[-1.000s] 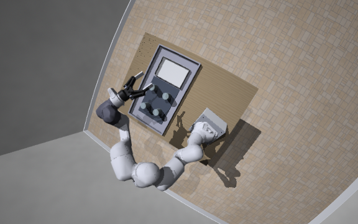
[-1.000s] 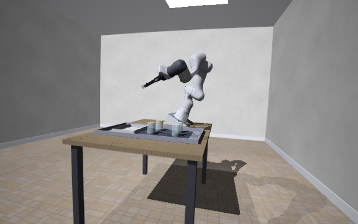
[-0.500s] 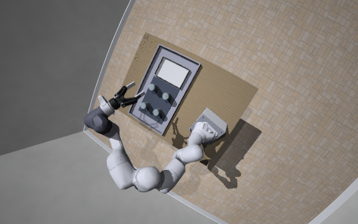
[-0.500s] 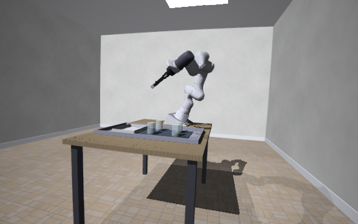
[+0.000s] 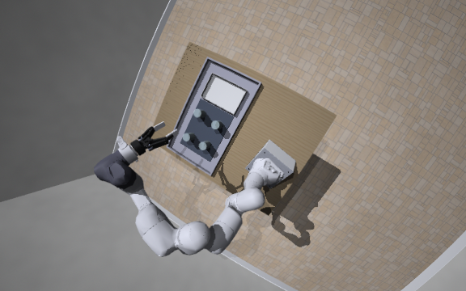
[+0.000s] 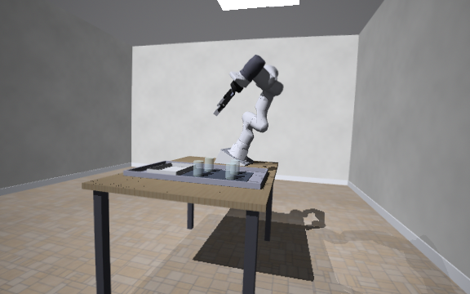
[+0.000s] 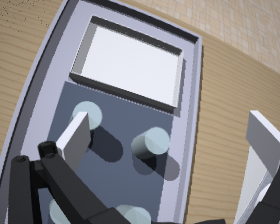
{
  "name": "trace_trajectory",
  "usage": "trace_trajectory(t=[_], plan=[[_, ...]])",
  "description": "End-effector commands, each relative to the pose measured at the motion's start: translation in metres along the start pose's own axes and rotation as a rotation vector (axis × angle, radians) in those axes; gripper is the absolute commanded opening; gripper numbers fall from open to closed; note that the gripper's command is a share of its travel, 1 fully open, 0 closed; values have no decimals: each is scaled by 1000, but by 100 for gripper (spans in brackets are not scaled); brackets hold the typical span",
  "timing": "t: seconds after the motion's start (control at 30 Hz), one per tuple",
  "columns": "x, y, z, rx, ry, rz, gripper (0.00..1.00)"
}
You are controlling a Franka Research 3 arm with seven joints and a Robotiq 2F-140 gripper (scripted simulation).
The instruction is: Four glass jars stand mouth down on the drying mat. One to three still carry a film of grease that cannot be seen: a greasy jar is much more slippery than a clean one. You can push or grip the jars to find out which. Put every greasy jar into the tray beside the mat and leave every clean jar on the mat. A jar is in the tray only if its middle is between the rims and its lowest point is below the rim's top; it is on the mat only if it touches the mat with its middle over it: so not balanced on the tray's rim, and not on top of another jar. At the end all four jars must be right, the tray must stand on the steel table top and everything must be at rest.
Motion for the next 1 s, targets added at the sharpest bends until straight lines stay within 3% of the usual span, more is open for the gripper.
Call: trace_trajectory(t=[0.0, 0.07, 0.53, 0.97], plan=[[13, -2, -15, 122, -57, 29, 100], [19, -4, -19, 135, -68, 44, 100], [110, -19, -82, 349, -202, 263, 100], [110, -19, -82, 349, -202, 263, 100]])
Point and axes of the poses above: the point where the finger pads meet when closed, its own x axis back along the fingers, its own y axis across the jaws, z = x × y, the point moved 4 cm from there along x, back along the fingers, and after that the axes turned 4 degrees about -x, right-handed, at the moved point
